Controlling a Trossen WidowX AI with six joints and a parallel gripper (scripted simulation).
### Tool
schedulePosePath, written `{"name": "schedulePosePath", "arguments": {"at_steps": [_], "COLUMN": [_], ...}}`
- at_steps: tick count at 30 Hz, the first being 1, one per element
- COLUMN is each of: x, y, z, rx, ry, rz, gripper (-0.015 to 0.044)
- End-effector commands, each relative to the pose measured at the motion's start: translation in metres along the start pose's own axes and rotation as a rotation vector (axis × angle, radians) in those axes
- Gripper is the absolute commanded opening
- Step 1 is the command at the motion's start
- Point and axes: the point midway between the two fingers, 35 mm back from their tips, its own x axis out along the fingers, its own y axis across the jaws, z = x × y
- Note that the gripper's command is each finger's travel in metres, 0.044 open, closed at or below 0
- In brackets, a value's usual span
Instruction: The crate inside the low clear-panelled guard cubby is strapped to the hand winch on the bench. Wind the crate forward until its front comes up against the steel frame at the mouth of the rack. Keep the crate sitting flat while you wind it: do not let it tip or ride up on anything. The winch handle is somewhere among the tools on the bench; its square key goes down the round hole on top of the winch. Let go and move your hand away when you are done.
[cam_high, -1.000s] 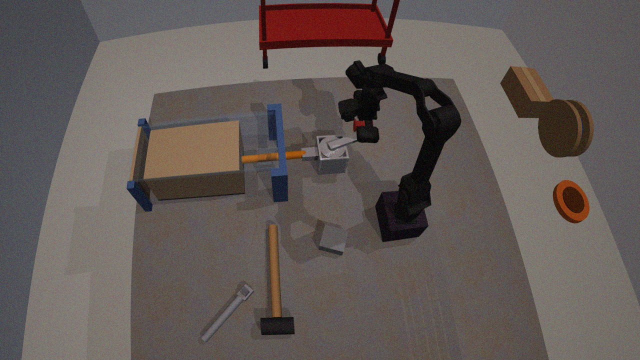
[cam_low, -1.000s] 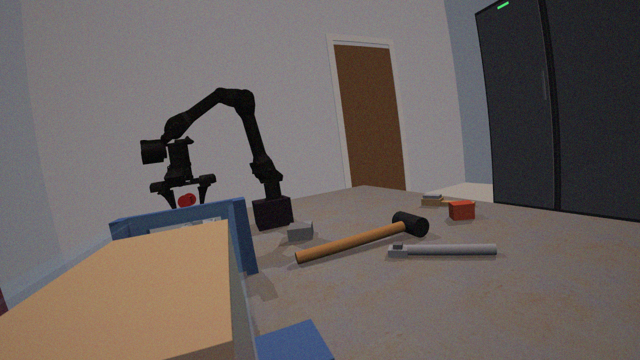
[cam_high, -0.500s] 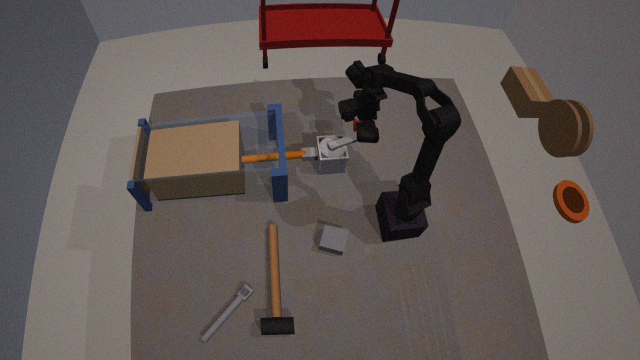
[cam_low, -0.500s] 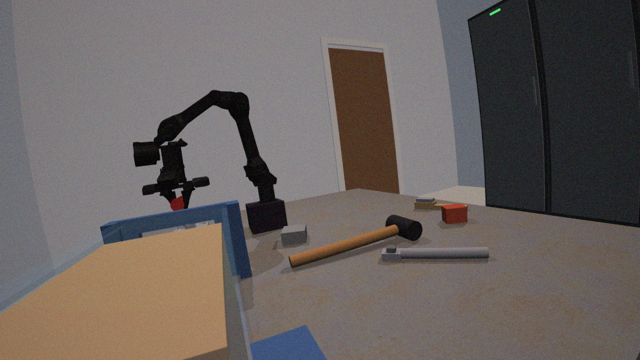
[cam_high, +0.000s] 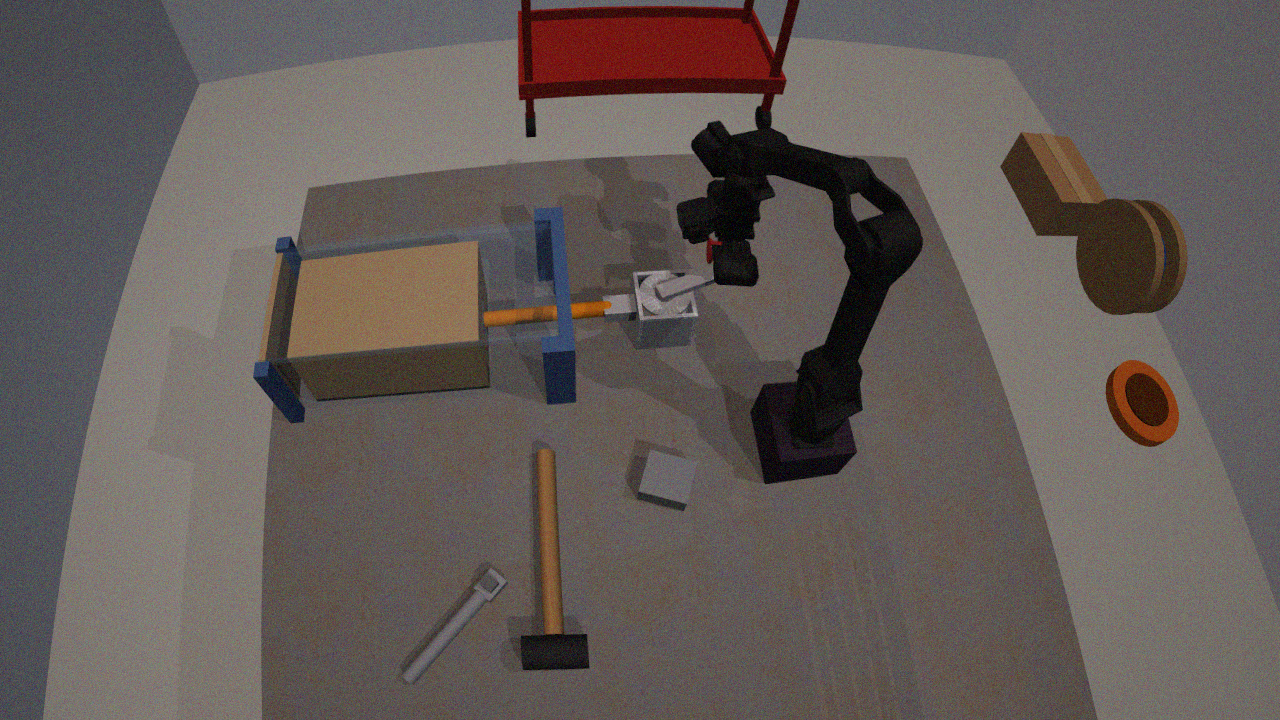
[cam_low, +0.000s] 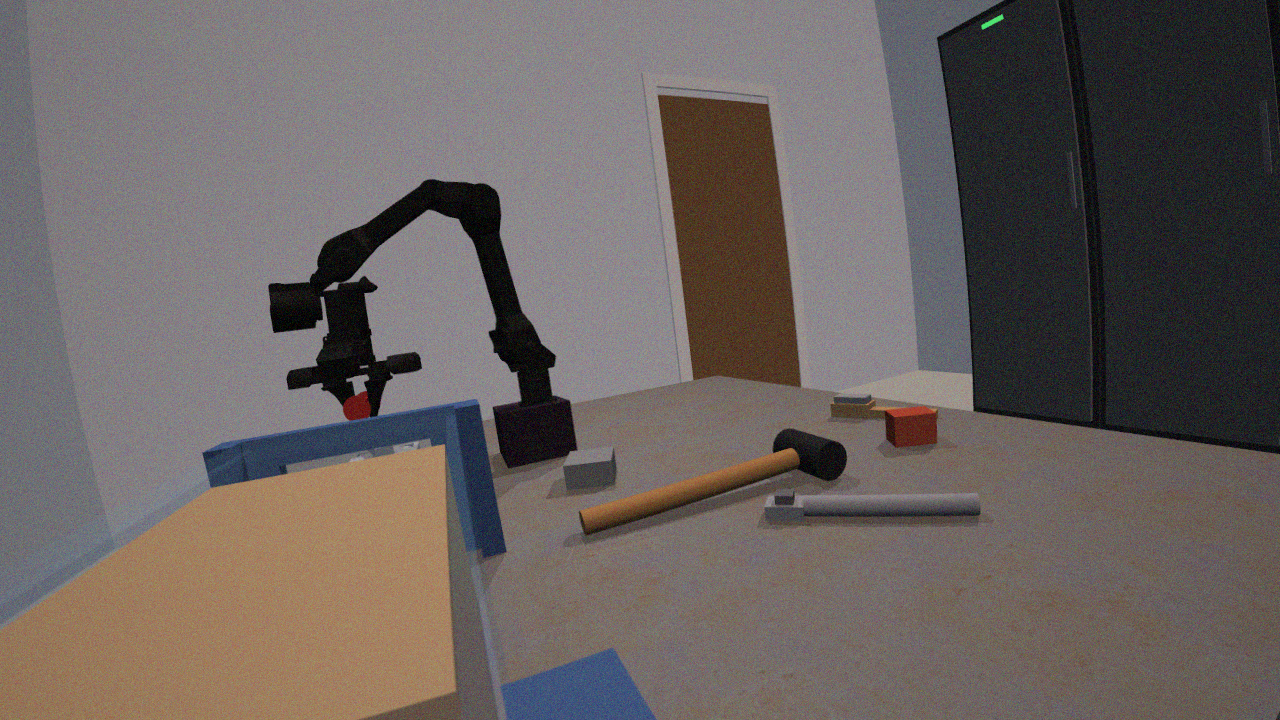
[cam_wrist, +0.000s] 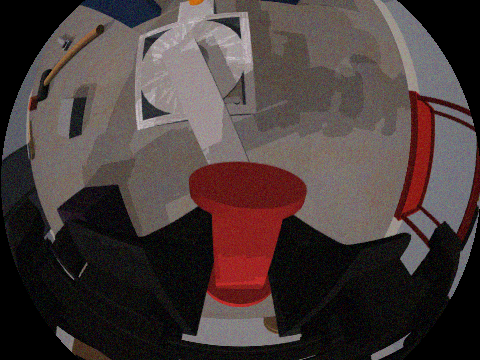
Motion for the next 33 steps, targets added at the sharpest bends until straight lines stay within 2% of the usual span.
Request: {"name": "schedulePosePath", "arguments": {"at_steps": [1,33], "x": [0.002,0.001], "y": [-0.002,-0.029], "z": [0.001,0.021], "rx": [-0.004,-0.003], "ry": [0.001,-0.001], "rz": [0.001,-0.001], "gripper": [0.0000,0.0000]}}
